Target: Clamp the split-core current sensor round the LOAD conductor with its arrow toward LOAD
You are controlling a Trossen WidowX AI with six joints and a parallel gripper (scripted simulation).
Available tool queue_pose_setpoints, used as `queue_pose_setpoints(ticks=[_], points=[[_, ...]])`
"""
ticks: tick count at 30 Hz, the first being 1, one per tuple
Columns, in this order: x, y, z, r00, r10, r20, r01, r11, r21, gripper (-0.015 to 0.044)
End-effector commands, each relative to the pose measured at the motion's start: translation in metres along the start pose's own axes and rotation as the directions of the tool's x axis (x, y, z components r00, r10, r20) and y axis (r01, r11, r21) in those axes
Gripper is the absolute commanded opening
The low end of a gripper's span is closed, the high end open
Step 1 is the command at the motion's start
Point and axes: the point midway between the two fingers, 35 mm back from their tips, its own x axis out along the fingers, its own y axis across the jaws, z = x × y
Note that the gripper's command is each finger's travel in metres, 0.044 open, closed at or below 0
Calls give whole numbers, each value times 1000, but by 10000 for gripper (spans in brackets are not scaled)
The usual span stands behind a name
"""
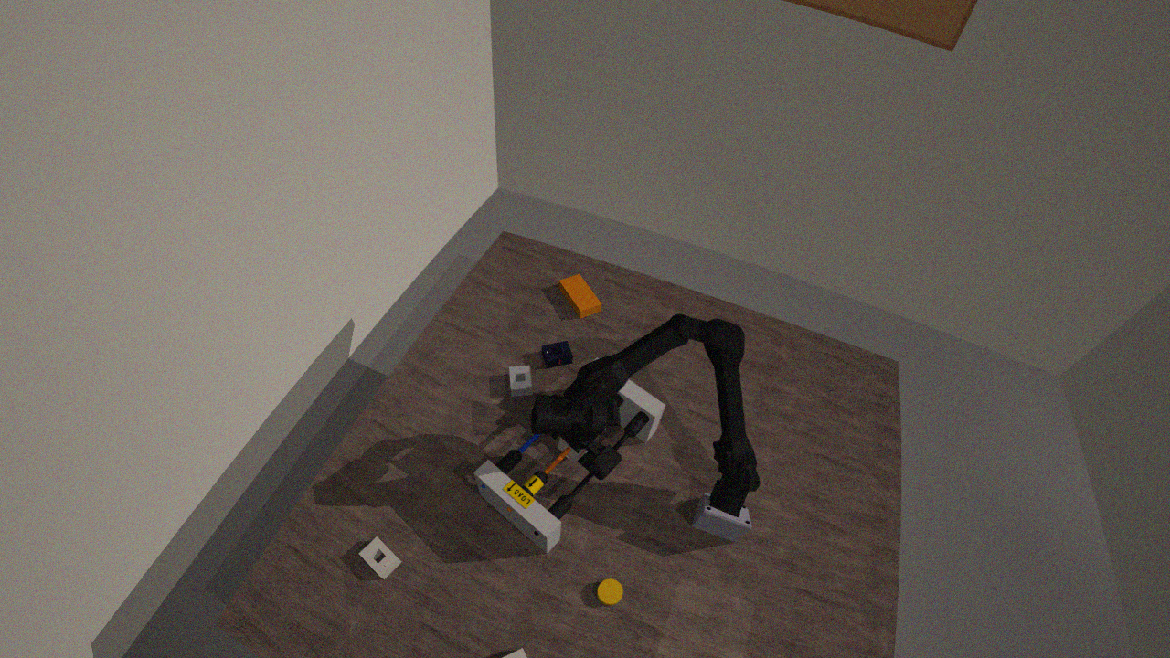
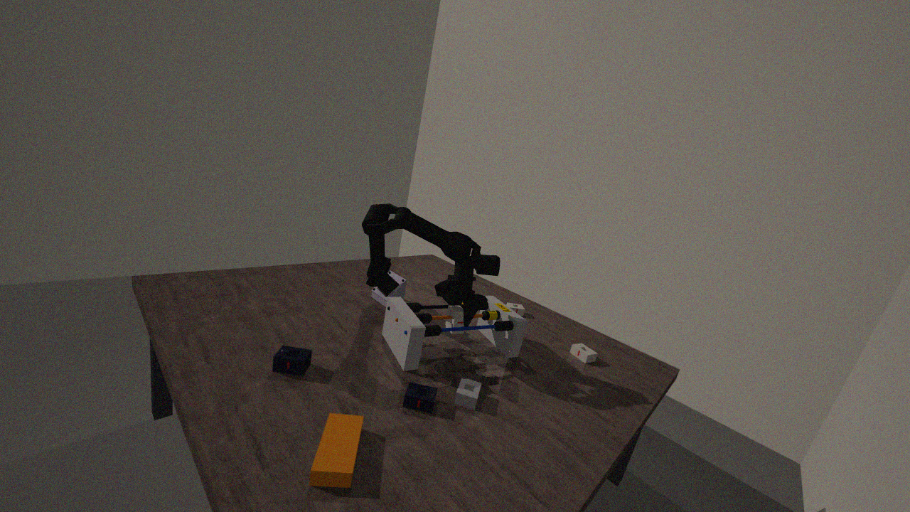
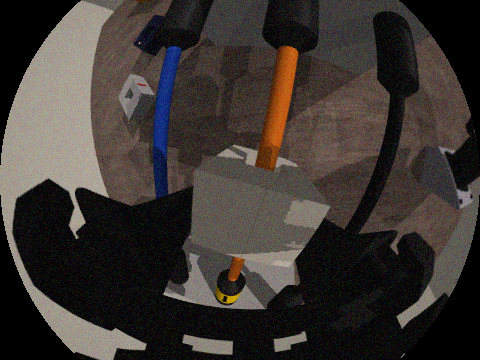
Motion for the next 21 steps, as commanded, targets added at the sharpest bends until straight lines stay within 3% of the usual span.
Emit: queue_pose_setpoints(ticks=[1, 14, 21], points=[[0, 0, 0, 1000, 1, -1, -1, 1000, 1, 289], [0, 0, 0, 1000, 1, -1, -1, 1000, 1, 202], [-1, 0, -1, 1000, 2, -1, -2, 1000, -2, 18]])
